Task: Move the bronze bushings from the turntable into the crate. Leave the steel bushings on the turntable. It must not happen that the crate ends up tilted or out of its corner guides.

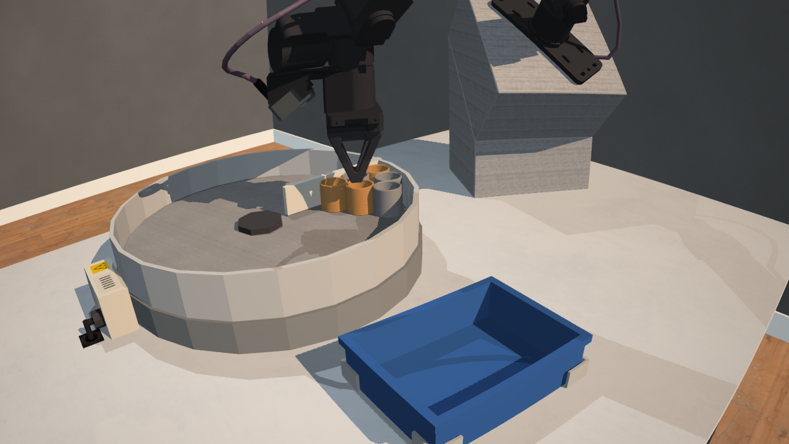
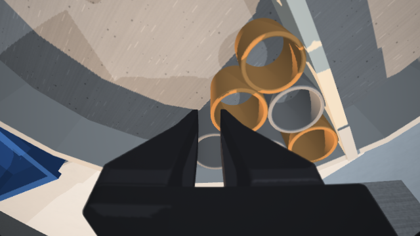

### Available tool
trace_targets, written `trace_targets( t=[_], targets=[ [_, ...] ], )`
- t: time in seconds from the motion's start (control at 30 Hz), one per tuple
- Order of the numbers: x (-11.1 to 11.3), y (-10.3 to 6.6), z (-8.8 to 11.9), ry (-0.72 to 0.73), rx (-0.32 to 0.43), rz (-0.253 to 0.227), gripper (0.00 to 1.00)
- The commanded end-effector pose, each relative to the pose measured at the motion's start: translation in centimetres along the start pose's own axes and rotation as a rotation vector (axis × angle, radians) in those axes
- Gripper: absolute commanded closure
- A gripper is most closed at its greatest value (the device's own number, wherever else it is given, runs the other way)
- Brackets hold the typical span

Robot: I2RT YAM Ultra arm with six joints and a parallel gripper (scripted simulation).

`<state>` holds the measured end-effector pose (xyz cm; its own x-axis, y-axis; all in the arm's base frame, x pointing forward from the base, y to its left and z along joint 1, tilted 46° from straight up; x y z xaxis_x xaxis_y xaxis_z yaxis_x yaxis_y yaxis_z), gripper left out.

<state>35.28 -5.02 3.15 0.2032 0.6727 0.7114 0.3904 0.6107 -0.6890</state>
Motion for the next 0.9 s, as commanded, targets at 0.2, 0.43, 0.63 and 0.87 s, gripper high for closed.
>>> trace_targets(
  t=[0.2,0.43,0.63,0.87],
  targets=[
    [-1.42,0.15,0.72,0.033,0.003,0.015,0.85],
    [-1.42,0.15,0.72,0.033,0.003,0.015,0.85],
    [-1.5,0.2,0.86,0.031,0.004,0.014,0.85],
    [-1.8,0.37,1.38,0.029,0.004,0.013,0.85]
  ],
)
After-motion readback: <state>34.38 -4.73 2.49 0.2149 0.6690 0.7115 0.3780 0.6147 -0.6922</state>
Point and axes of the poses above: the point where the finger pads meet when closed, its own y axis out along the fingers, its own x axis across the jaws, z = x × y, the point moved 9 cm from there along -y, back along the fingers, and after that the axes turned 13 degrees about -y, right-handed, at the moved point
